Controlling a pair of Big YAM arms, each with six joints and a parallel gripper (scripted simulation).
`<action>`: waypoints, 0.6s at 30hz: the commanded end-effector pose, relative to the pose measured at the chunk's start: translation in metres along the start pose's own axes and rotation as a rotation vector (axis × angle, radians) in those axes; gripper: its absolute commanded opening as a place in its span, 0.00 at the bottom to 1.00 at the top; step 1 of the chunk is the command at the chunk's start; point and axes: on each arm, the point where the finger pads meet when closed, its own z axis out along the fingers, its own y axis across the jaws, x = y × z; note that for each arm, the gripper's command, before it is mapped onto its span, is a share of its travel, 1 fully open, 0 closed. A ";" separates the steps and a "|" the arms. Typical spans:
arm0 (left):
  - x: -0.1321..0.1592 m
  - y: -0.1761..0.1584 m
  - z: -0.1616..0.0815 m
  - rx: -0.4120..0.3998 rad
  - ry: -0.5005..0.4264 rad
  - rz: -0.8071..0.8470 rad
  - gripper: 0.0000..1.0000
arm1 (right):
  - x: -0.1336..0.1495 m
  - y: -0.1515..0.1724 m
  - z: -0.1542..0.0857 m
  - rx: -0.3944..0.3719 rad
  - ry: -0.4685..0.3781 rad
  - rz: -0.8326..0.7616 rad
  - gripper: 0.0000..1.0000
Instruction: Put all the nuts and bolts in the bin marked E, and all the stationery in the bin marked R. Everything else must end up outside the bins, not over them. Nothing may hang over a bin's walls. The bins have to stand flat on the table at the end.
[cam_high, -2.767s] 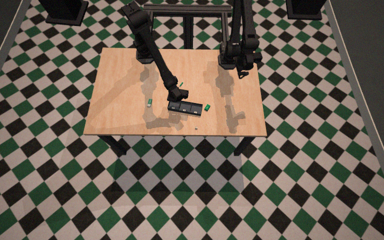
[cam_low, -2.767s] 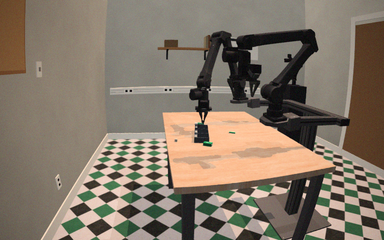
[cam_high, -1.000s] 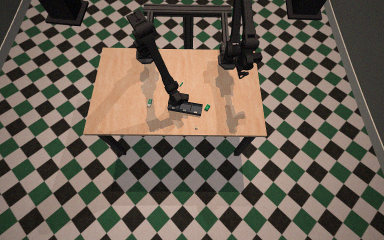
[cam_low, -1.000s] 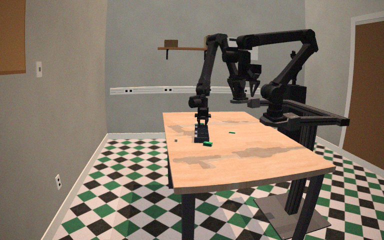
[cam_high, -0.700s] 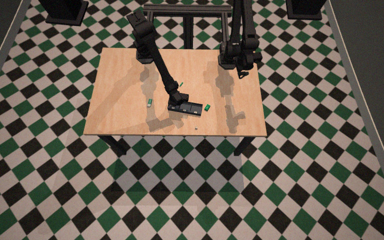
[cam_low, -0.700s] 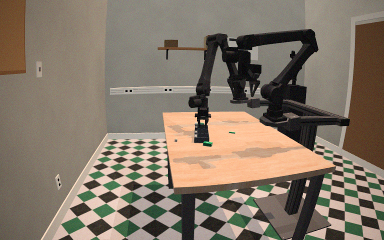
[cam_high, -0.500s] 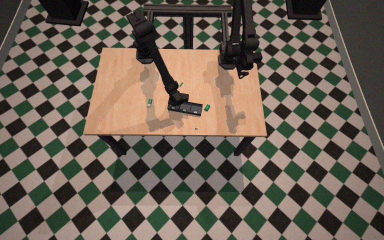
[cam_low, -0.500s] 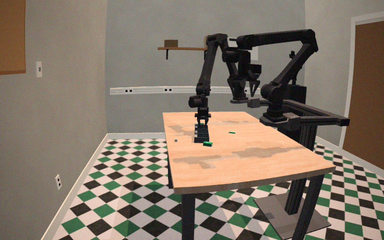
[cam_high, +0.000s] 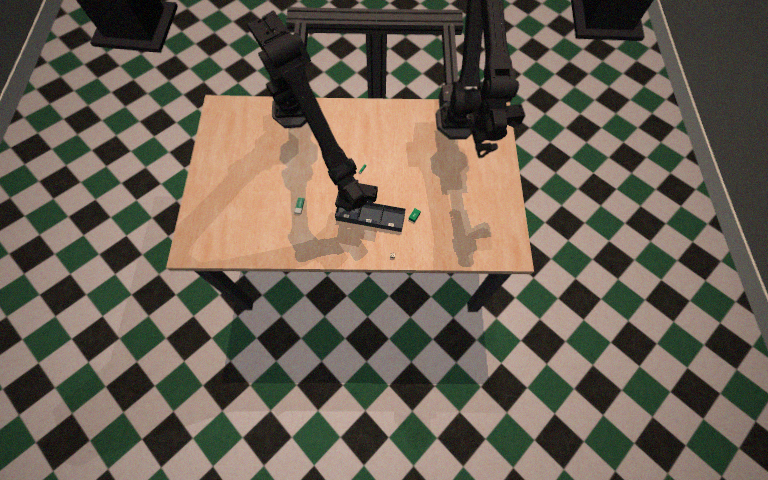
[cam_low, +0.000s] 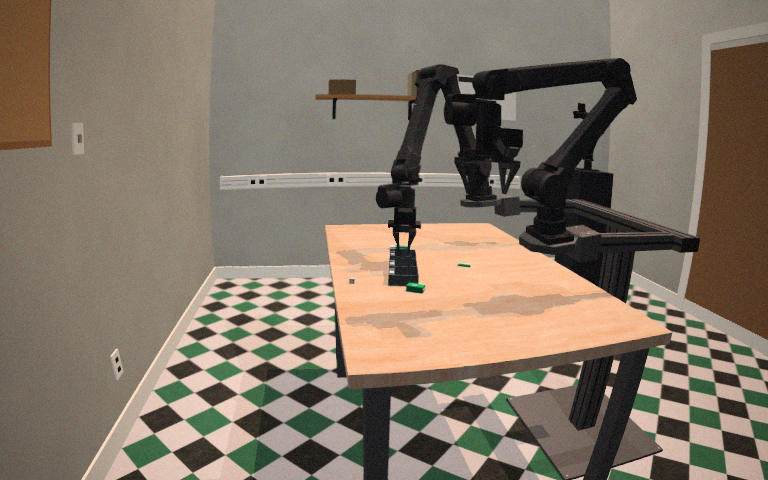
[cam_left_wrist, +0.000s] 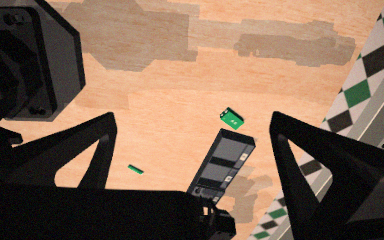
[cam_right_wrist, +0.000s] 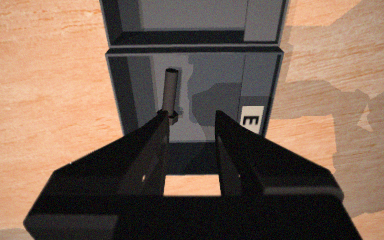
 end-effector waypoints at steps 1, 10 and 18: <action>-0.001 0.002 -0.002 0.003 0.002 -0.016 1.00 | -0.001 0.009 -0.005 -0.015 0.008 -0.006 0.29; -0.001 0.002 -0.002 0.003 0.002 -0.016 1.00 | -0.004 0.005 -0.030 -0.003 -0.003 -0.003 0.29; -0.001 0.002 -0.002 0.003 0.002 -0.016 1.00 | 0.005 0.013 -0.019 -0.034 0.027 -0.004 0.29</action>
